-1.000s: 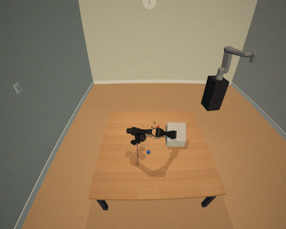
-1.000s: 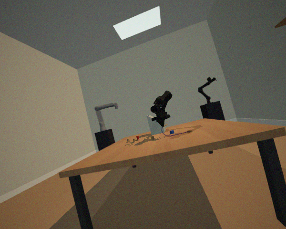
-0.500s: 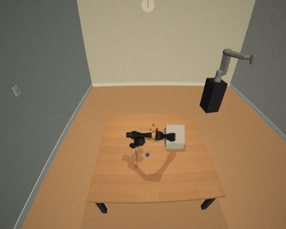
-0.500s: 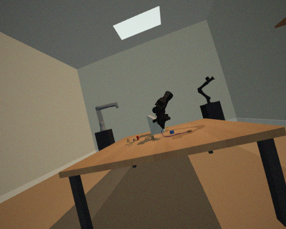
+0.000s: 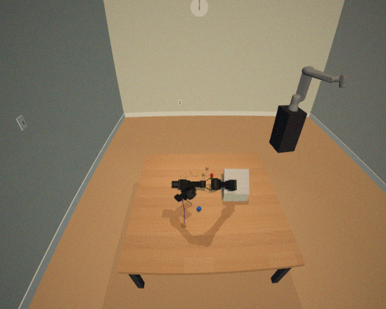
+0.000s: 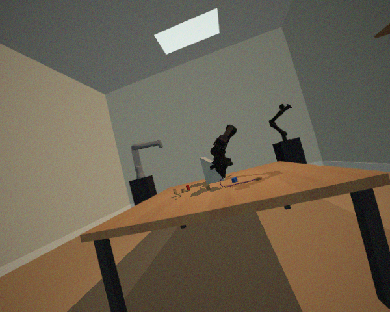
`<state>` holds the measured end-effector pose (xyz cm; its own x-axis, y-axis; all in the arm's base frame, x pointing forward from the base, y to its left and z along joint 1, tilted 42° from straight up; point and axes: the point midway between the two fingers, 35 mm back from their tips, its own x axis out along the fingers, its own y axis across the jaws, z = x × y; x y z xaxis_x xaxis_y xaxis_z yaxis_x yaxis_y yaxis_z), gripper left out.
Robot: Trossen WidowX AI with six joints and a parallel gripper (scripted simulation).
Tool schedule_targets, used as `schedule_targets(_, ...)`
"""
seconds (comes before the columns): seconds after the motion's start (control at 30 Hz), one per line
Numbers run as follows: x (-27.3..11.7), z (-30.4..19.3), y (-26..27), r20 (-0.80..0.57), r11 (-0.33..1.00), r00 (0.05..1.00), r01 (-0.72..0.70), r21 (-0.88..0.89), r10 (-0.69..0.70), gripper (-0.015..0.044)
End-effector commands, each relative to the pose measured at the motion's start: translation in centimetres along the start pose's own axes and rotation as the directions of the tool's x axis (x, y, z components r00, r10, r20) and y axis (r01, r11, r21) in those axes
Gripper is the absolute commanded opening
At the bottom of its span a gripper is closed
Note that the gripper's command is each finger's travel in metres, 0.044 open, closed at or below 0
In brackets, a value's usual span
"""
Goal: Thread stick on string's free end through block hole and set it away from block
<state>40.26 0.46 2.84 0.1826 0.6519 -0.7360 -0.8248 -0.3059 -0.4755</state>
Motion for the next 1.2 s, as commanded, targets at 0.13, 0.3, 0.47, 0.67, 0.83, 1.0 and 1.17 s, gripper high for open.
schedule_targets(0.13, 0.2, -0.3, 0.0, -0.006, 1.000, 1.000, 0.003, 0.014, -0.002, 0.0000)
schedule_targets(0.3, 0.1, -0.9, -0.1, -0.007, 1.000, 1.000, 0.002, 0.013, -0.002, 0.0000)
schedule_targets(0.47, 0.1, -1.6, -0.1, -0.009, 1.000, 1.000, 0.003, 0.014, -0.002, 0.0000)
schedule_targets(0.67, 0.1, -2.4, -0.1, -0.011, 1.000, 1.000, 0.003, 0.015, -0.003, 0.0000)
schedule_targets(0.83, 0.1, -3.0, -0.1, -0.011, 1.000, 1.000, 0.003, 0.015, -0.003, 0.0000)
schedule_targets(1.0, 0.0, -3.7, -0.1, -0.012, 1.000, 1.000, 0.003, 0.015, -0.002, 0.0000)
schedule_targets(1.17, 0.0, -4.3, -0.1, -0.013, 1.000, 1.000, 0.003, 0.014, -0.002, 0.0000)
